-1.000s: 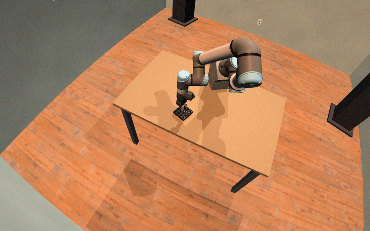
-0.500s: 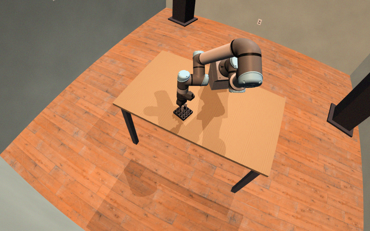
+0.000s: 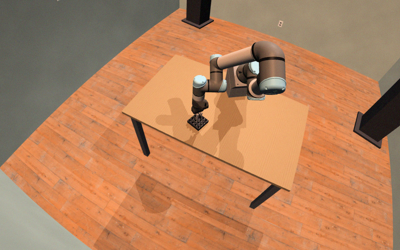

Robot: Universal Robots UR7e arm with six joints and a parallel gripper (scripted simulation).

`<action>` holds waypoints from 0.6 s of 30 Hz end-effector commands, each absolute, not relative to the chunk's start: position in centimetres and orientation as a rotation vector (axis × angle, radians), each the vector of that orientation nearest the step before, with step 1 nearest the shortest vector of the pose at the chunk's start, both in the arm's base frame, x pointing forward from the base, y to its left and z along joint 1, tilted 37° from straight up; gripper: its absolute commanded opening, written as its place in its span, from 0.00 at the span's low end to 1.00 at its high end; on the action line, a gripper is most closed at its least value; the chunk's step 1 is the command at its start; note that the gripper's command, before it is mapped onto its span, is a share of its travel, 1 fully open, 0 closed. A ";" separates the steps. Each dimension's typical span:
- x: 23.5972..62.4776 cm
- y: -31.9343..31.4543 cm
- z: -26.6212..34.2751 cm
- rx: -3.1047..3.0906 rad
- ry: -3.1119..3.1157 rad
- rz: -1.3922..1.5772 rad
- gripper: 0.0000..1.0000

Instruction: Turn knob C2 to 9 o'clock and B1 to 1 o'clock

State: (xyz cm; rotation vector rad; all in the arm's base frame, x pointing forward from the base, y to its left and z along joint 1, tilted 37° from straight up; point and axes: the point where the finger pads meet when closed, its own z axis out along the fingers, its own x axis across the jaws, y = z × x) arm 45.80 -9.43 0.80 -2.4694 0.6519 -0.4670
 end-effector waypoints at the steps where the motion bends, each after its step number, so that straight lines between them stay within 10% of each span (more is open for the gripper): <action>1: 45.8 -9.5 1.1 -2.401 0.841 -0.409 0.46; 18: 45.6 -9.8 1.6 -2.093 1.381 -0.211 0.46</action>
